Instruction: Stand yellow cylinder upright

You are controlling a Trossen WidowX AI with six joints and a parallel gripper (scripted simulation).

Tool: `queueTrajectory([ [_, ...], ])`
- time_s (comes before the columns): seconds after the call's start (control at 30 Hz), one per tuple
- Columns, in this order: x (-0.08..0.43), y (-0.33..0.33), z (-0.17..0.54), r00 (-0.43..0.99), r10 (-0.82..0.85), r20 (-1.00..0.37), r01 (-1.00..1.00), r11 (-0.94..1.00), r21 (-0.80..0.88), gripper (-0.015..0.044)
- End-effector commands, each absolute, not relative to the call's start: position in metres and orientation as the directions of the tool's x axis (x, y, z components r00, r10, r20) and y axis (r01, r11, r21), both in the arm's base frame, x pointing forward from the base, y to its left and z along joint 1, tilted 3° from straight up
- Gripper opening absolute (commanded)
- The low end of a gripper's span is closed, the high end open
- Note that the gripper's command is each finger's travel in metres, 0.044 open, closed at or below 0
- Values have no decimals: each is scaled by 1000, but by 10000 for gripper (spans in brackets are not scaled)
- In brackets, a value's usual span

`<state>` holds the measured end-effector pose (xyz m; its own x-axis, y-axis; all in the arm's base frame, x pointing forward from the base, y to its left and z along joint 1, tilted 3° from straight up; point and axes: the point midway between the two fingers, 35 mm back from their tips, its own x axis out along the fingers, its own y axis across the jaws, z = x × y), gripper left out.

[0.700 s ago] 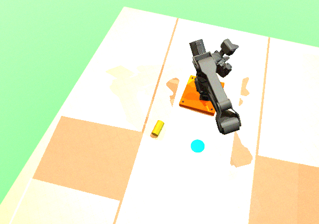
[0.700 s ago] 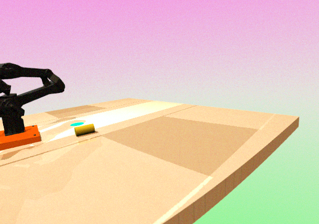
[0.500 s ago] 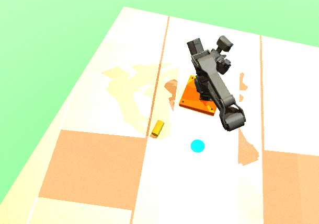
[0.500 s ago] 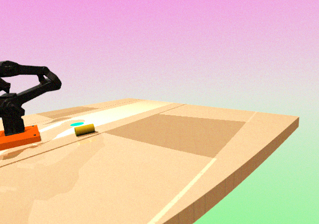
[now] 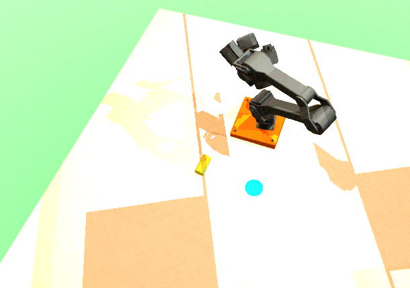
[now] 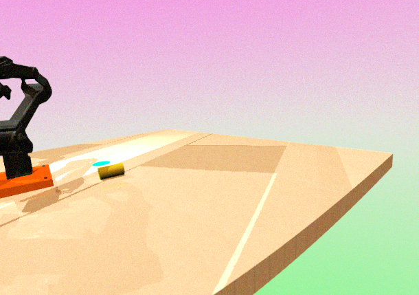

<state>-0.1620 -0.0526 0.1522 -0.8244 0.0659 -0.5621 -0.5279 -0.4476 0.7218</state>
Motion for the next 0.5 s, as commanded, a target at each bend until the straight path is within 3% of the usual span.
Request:
queueTrajectory([
  [0.0,-153,-84,157,-782,-53,-621,-420,-691,589,309],
  [0.23,-125,-135,164,-672,-216,-709,-58,-938,341,309],
  [0.47,-82,-179,168,-523,-323,-789,405,-908,103,309],
])
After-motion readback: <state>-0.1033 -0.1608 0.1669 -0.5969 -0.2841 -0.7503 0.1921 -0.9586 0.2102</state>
